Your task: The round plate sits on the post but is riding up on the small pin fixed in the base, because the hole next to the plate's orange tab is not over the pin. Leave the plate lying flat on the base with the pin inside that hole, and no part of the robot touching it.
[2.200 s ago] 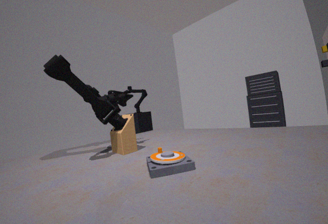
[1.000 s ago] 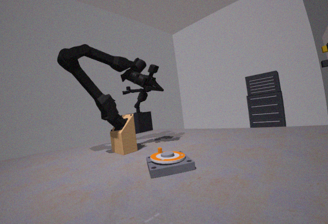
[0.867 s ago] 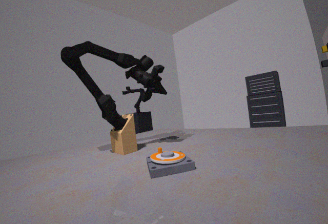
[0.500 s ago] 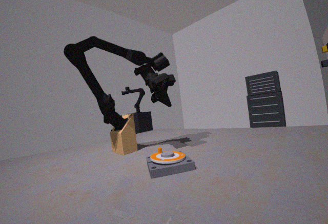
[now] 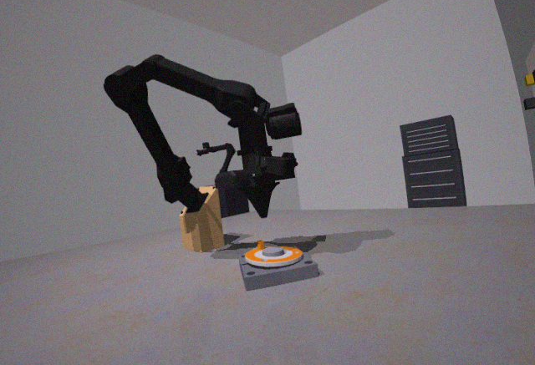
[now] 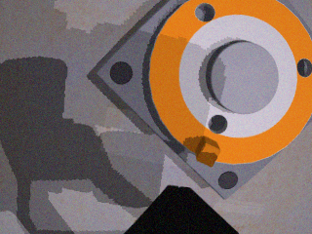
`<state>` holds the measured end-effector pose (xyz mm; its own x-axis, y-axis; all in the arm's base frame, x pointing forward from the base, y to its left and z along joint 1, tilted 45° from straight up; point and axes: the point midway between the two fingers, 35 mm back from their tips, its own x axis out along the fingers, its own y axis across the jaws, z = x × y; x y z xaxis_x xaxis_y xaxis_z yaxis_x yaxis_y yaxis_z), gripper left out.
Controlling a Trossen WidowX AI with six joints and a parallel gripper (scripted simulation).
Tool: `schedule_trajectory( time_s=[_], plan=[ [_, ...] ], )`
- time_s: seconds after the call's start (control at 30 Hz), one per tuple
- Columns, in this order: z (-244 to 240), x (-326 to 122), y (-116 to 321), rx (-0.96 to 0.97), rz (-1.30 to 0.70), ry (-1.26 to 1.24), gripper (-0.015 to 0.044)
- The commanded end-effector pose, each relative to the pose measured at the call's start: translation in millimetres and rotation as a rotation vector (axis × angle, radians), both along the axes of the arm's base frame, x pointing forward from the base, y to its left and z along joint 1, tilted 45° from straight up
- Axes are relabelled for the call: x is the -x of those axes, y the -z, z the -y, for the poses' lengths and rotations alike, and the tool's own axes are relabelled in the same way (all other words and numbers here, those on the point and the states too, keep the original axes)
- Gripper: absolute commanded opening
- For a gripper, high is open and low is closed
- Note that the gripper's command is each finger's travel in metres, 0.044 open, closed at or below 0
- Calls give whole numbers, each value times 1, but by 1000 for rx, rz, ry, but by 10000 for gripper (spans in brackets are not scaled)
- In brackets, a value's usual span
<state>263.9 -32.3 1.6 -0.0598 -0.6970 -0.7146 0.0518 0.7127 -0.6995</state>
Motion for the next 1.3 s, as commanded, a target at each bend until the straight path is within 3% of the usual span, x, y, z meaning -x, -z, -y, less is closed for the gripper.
schedule_trajectory(
  time_s=[0.0, 0.47, 1.27],
  plan=[
    [5, -3, 1, 9, 27, 68, 0],
    [38, 0, 36, 11, 27, 68, 0],
    [54, 13, 19, 12, 26, 68, 0]
  ],
)
